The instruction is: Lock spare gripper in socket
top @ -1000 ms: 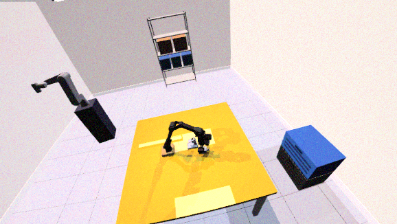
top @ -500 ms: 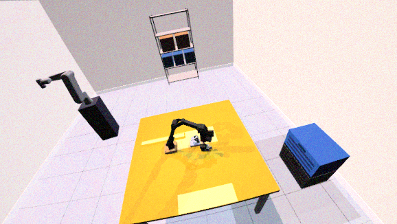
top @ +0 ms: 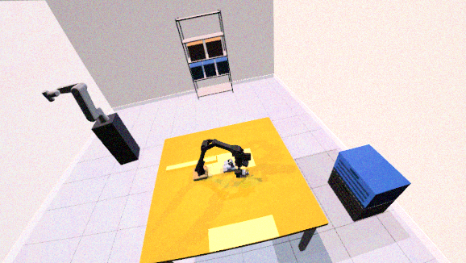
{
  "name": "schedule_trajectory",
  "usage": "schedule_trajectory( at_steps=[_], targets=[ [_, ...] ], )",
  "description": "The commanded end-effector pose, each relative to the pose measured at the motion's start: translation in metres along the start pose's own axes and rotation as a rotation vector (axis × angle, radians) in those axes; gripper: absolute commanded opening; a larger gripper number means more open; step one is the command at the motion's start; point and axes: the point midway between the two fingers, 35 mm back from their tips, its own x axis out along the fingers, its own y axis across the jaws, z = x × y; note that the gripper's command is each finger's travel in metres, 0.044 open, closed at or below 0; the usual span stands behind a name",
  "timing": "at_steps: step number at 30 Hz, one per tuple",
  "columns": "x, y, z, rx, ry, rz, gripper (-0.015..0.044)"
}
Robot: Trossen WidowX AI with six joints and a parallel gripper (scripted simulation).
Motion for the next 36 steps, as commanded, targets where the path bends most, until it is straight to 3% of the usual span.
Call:
schedule_trajectory(
  at_steps=[1,8,11,23,30,36],
  targets=[
    [-0.014,0.000,0.001,0.000,-0.007,0.000,0.0440],
    [-0.056,0.000,-0.003,0.000,-0.006,0.000,0.0440],
    [-0.048,0.000,-0.001,0.001,-0.013,0.000,0.0440],
    [-0.071,-0.001,0.004,-0.003,-0.570,-0.001,0.0440],
    [-0.068,-0.001,0.004,-0.003,-0.579,-0.002,0.0440],
    [-0.037,-0.002,0.008,-0.003,-0.579,-0.002,0.0440]
  ],
)
